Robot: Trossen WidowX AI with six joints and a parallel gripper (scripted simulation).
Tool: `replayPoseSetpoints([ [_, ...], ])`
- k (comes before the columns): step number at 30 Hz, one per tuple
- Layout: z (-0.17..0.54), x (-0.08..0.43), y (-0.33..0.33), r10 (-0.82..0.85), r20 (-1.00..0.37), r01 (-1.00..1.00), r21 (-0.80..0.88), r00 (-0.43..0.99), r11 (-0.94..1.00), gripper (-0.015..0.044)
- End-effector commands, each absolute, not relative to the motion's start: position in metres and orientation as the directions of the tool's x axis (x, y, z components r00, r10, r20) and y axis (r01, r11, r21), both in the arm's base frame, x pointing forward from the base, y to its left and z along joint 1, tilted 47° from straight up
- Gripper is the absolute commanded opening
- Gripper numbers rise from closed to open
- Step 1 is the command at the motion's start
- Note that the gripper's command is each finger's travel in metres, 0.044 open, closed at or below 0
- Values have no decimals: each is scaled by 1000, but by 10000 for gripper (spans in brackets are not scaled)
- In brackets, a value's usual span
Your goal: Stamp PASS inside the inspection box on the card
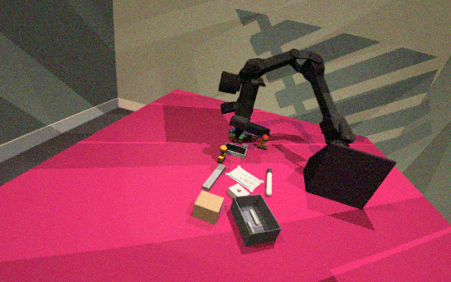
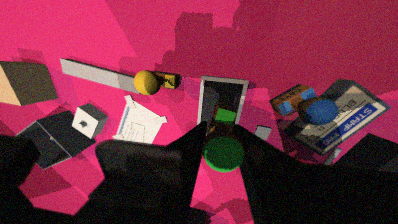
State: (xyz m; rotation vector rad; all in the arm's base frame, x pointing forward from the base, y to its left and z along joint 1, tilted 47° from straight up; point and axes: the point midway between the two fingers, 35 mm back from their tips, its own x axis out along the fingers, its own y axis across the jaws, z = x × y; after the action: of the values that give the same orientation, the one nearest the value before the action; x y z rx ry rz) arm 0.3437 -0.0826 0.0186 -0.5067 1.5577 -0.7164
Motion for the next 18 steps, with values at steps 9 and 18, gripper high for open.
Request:
replayPoseSetpoints([
  [9,13,341,-89,-696,-708,83,-706,-121,703,0],
  [18,9,340,-94,-696,-708,85,-706,-121,703,0],
])
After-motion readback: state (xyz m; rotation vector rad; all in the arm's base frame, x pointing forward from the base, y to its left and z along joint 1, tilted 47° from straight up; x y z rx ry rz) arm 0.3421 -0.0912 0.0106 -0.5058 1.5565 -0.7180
